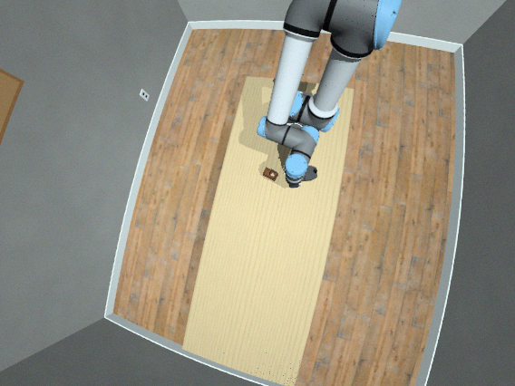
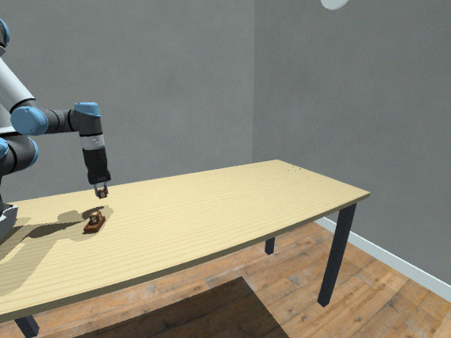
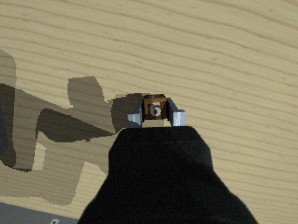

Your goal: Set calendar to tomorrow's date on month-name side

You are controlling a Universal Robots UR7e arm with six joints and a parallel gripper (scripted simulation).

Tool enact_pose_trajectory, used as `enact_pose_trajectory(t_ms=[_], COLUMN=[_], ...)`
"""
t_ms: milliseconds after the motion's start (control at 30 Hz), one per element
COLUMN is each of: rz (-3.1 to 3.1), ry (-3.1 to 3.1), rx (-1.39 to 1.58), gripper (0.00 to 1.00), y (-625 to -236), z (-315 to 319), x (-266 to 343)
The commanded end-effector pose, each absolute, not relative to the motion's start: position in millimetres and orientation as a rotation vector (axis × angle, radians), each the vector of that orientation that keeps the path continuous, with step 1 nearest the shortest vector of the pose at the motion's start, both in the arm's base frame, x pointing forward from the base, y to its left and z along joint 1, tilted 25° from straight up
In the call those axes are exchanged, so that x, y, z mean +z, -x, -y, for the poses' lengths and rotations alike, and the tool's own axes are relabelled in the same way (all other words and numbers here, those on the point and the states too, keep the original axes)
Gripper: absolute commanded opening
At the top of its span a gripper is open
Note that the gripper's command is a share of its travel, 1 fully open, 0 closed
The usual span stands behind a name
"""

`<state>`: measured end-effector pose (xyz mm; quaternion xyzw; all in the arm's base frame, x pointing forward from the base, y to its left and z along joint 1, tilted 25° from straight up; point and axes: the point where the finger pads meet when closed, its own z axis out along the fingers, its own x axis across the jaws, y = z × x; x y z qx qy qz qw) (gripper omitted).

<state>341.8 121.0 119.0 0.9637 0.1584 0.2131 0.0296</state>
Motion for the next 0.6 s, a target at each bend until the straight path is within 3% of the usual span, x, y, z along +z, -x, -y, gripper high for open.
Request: enact_pose_trajectory(t_ms=[0,567], rz=[-0.487,-0.487], ry=[-2.966,-2.966], rx=[0.661,0.661], gripper=[0.57,0.57], y=[-353,-360], z=[-122,-122], x=[101,88])
